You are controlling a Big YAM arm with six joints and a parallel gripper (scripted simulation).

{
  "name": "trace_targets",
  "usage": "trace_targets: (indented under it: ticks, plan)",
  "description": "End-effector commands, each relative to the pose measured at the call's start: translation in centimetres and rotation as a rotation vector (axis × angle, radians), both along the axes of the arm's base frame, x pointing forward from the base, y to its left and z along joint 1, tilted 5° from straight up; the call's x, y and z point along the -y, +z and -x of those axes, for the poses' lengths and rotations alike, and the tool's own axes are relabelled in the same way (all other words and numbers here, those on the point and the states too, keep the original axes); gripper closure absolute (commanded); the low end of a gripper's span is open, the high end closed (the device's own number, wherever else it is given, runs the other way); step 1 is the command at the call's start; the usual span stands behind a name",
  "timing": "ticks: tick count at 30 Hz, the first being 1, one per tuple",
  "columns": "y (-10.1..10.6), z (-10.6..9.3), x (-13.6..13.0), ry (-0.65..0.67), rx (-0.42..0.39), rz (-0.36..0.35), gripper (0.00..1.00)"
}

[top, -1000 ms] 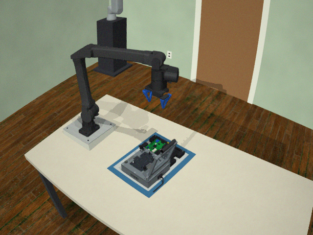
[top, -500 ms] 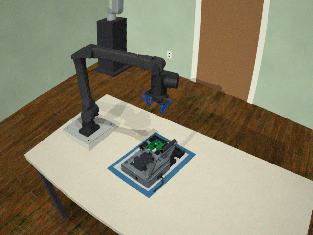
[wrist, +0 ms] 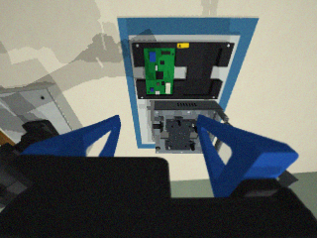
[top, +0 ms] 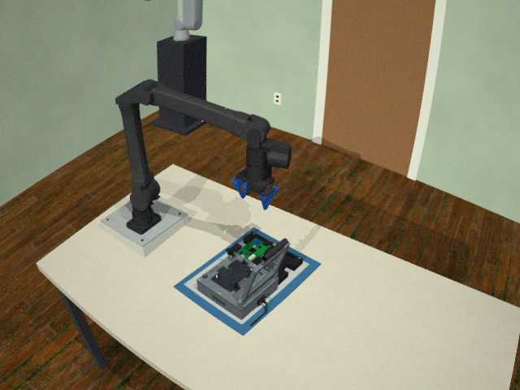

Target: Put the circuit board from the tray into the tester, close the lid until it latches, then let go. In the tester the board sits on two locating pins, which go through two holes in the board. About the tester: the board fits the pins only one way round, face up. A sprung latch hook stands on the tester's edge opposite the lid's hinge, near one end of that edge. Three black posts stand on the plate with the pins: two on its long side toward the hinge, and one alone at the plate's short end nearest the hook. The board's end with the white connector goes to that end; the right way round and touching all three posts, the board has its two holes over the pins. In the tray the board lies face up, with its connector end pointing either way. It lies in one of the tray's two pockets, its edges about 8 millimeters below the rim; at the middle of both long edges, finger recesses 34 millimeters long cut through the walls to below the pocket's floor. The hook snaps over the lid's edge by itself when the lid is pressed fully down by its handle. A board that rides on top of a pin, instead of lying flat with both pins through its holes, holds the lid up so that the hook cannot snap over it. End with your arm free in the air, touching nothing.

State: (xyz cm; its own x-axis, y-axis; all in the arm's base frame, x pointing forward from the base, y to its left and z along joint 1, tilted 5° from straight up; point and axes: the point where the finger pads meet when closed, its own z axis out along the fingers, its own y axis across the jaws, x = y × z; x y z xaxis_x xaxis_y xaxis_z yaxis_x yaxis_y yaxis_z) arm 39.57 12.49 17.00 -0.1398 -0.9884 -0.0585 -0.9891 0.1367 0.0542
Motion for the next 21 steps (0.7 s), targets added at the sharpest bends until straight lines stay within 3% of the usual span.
trace_targets:
  ticks: [1, 6, 19, 21]
  plan:
    - [-1.3, -0.4, -0.7, 0.0, 0.016, -0.005, 0.08]
    - [-2.5, -0.3, -0.7, 0.001, 0.024, -0.008, 0.08]
    - [-9.5, 0.0, -1.1, -0.001, 0.014, -0.005, 0.08]
    - [-9.5, 0.0, -1.1, -0.001, 0.014, -0.005, 0.08]
